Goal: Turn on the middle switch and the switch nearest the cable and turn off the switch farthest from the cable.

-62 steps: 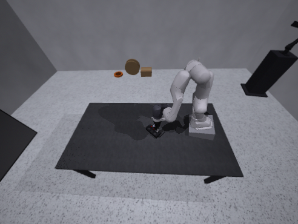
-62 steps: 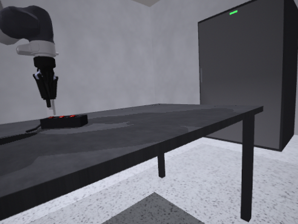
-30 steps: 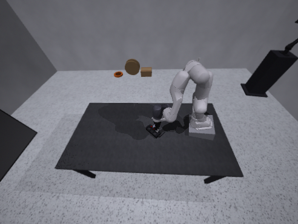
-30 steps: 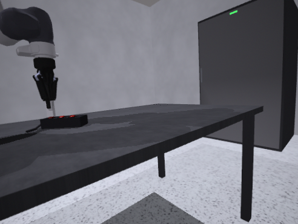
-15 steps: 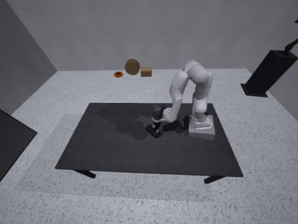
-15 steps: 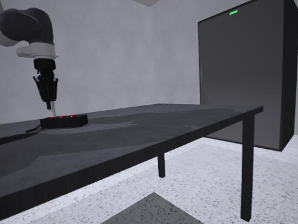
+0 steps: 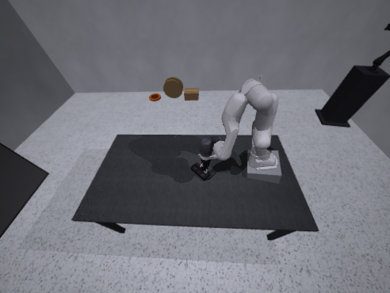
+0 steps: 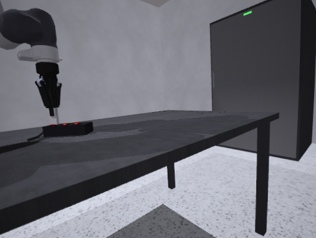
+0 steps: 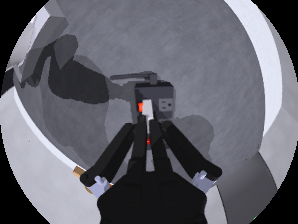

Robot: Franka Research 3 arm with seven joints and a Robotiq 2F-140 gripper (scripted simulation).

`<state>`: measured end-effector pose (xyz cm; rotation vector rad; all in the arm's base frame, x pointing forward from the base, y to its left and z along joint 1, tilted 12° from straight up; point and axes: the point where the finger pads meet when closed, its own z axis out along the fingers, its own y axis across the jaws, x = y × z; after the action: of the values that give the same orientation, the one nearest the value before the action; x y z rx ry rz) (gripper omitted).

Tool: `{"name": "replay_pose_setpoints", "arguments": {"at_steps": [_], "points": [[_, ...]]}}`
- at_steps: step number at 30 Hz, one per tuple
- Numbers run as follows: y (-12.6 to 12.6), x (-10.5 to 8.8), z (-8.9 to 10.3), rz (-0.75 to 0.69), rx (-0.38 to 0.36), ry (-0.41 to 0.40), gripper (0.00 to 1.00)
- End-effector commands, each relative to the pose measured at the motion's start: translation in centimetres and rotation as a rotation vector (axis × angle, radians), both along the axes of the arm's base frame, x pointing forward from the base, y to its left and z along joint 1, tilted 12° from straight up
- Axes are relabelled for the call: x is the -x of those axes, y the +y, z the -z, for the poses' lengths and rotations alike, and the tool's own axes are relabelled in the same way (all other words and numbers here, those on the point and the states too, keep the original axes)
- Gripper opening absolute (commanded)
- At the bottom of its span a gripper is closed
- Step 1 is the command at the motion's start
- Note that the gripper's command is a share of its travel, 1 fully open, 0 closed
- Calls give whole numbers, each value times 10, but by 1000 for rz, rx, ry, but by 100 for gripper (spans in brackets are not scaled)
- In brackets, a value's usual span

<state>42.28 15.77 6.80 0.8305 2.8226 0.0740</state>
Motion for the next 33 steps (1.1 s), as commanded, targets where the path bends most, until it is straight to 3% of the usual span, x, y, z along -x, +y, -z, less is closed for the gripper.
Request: {"name": "replay_pose_setpoints", "arguments": {"at_steps": [1,19,33], "points": [[0,-1,0,2,-2,-2,0],[0,7,-35,2,-2,-2,0],[0,7,-38,2,-2,-2,0]]}}
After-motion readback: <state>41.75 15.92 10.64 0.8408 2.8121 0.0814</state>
